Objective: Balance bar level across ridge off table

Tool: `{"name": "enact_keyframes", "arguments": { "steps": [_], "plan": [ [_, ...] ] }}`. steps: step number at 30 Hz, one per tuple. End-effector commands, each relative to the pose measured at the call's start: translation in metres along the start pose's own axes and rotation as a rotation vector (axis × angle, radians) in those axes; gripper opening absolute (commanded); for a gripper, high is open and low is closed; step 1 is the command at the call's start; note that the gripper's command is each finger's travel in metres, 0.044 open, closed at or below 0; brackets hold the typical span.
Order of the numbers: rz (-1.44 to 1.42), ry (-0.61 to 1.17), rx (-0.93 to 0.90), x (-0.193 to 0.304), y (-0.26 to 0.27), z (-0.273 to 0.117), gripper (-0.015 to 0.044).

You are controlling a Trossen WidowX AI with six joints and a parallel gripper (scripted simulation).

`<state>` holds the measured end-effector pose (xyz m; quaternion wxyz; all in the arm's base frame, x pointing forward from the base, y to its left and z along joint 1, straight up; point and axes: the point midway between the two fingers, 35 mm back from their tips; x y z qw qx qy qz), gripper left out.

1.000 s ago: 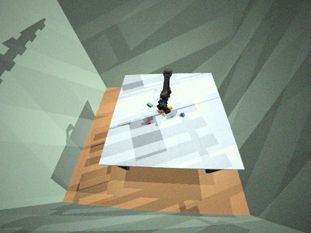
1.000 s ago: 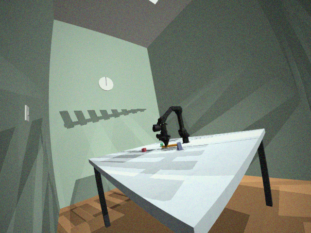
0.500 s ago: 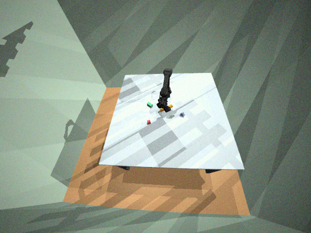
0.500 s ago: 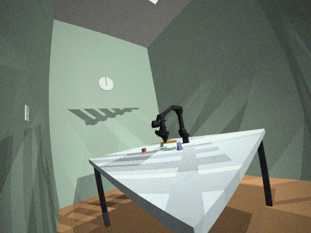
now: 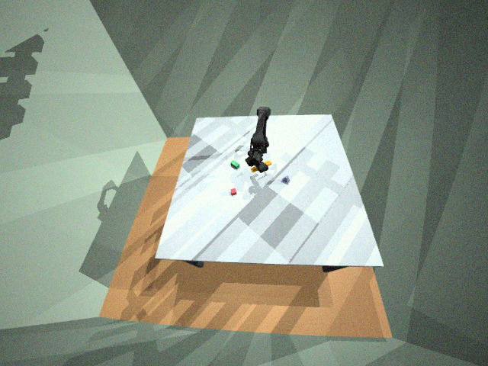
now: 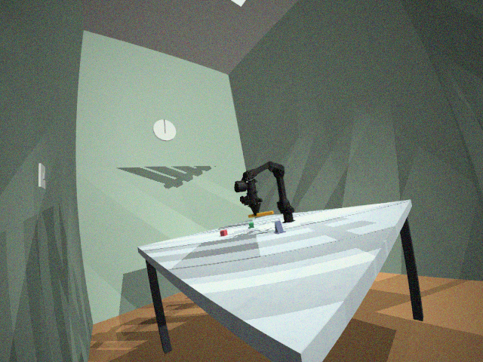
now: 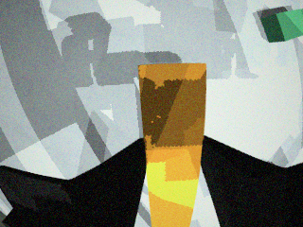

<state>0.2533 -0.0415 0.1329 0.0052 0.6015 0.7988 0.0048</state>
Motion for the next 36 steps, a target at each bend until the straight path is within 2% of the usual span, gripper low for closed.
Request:
{"name": "enact_keyframes", "arguments": {
  "steps": [1,8,36],
  "plan": [
    [0.005,-0.007,-0.007,0.000,-0.001,-0.013,0.0000],
    [0.018,-0.007,-0.007,0.002,-0.002,-0.025,0.0000],
    [0.525,0.002,-0.012,0.070,0.063,-0.029,0.0000]
  ]
}}
Point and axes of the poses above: the point midway between the two fingers, 35 mm back from their tips, its own z axis out along the fingers, its own y axis across the jaws, x = y × z, and after that the axes turned 13 degrees about z, right-handed
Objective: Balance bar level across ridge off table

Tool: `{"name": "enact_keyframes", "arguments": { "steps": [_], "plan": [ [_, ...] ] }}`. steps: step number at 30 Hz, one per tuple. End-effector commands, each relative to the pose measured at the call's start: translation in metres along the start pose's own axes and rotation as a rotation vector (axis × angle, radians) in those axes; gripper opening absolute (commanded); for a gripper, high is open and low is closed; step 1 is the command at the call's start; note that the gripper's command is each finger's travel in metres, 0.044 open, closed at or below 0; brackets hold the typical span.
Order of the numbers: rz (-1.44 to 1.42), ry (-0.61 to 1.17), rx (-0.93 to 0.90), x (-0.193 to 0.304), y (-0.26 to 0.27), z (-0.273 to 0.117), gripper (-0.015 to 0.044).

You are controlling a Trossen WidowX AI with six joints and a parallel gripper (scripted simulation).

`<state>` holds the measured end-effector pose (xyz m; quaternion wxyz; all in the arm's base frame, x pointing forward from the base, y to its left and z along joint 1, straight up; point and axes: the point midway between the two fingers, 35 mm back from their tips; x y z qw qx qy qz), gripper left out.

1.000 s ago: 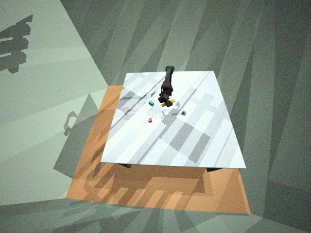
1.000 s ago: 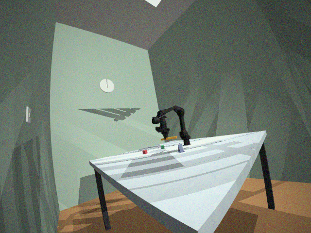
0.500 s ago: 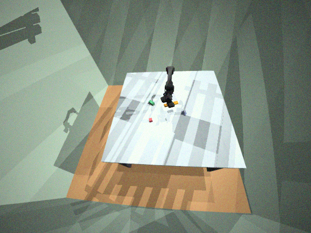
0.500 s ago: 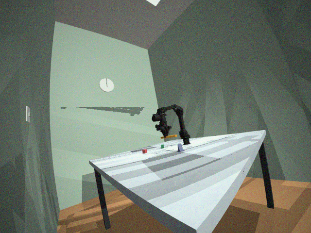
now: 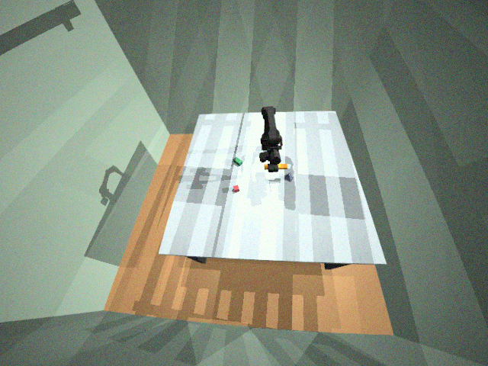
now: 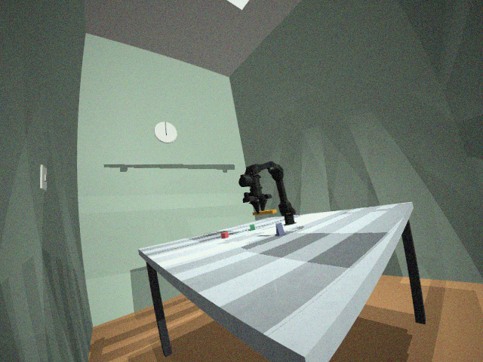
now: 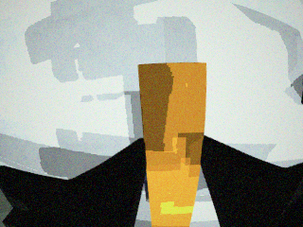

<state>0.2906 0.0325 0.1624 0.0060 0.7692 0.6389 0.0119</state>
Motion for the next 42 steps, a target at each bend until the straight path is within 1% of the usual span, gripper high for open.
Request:
{"name": "enact_keyframes", "arguments": {
  "steps": [1,14,25,31,42],
  "plan": [
    [0.079,-0.002,0.000,0.014,0.002,-0.001,0.0000],
    [0.319,0.002,0.001,0.062,-0.002,0.000,0.0000],
    [0.503,0.005,0.003,0.099,-0.017,0.001,0.0000],
    [0.512,0.005,0.003,0.102,-0.020,0.004,0.0000],
    [0.512,0.005,0.003,0.103,-0.020,0.021,0.0000]
  ]
}}
Point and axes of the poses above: the point midway between the two fingers, 35 mm back from their tips, its own z axis out along the fingers, its own y axis across the jaws, x = y × z, and after that the axes turned 13 degrees about z, right-handed
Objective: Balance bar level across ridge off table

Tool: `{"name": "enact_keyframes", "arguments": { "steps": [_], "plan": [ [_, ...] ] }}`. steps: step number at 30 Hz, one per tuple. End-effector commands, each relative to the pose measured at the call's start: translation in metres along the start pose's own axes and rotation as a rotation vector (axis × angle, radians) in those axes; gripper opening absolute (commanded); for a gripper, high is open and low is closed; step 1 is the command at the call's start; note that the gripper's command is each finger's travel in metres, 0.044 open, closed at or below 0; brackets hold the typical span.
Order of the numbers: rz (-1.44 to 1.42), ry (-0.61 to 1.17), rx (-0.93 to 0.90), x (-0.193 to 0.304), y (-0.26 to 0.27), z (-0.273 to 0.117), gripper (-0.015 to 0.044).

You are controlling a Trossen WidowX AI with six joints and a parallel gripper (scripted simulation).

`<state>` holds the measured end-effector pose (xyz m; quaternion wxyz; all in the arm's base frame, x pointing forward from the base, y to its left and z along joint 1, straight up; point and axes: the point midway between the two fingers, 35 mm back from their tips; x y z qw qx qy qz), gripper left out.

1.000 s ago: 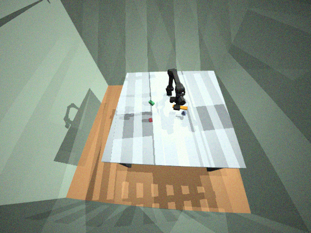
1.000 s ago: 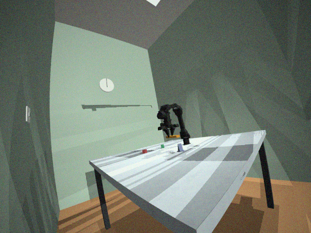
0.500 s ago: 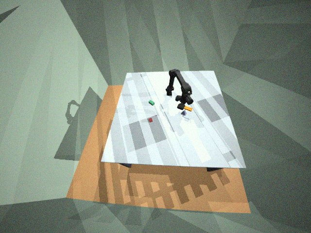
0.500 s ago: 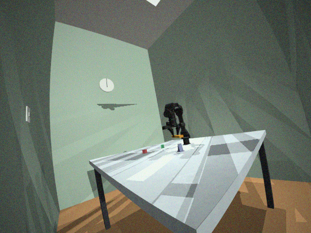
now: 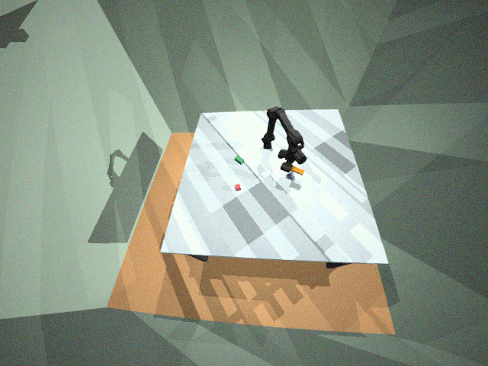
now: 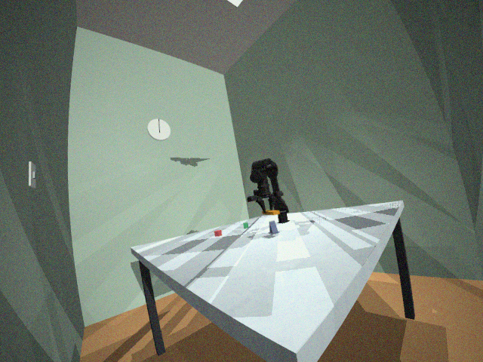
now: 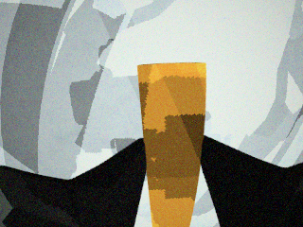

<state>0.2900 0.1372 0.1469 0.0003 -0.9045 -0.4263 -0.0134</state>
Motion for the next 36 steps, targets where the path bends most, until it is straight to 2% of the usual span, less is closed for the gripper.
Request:
{"name": "enact_keyframes", "arguments": {
  "steps": [1,15,36],
  "plan": [
    [0.007,0.001,-0.001,0.000,0.000,0.007,0.0000],
    [0.007,0.001,-0.001,-0.001,-0.001,0.029,0.0000],
    [0.007,0.001,-0.001,-0.001,-0.001,0.029,0.0000]
  ]
}}
Point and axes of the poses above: the point midway between the two fingers, 35 mm back from their tips, its own z axis out along the fingers, its own y axis across the jaws, x = y × z, and after that the axes turned 13 degrees about z, right-handed
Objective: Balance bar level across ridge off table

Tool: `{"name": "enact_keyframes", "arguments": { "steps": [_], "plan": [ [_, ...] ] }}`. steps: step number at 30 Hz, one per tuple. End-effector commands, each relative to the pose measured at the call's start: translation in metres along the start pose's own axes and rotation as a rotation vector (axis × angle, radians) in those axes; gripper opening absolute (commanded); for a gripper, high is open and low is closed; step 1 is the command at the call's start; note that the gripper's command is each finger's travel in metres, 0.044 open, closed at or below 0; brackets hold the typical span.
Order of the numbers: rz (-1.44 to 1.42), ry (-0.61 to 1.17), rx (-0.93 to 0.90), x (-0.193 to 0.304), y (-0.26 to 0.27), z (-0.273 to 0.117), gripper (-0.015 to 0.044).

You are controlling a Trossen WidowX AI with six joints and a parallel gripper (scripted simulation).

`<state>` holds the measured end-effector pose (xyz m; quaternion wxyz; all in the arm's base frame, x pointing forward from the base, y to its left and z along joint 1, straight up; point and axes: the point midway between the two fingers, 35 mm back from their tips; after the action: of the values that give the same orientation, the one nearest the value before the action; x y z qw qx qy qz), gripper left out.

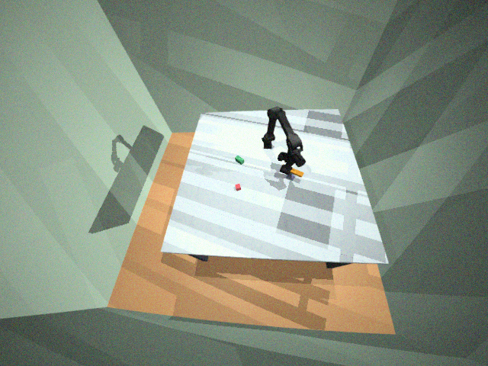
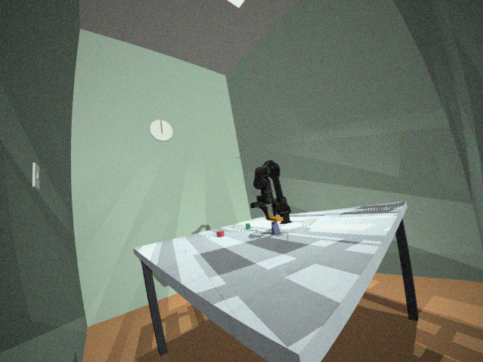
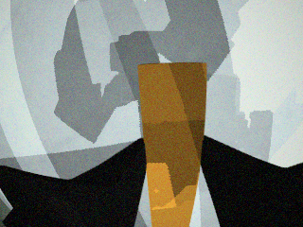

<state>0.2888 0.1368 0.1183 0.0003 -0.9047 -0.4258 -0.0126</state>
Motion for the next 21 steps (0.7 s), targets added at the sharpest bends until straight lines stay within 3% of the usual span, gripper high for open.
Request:
{"name": "enact_keyframes", "arguments": {
  "steps": [1,21],
  "plan": [
    [0.006,0.002,-0.002,0.0005,0.0002,0.0005,0.0000],
    [0.006,0.002,-0.002,0.0006,0.0003,0.0022,0.0000]
  ]
}}
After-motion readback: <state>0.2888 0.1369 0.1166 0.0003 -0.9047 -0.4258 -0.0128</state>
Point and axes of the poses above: the point midway between the two fingers, 35 mm back from their tips, its own z axis out along the fingers, its own y axis across the jaws, x = y × z, and after that the axes turned 13 degrees about z, right-handed
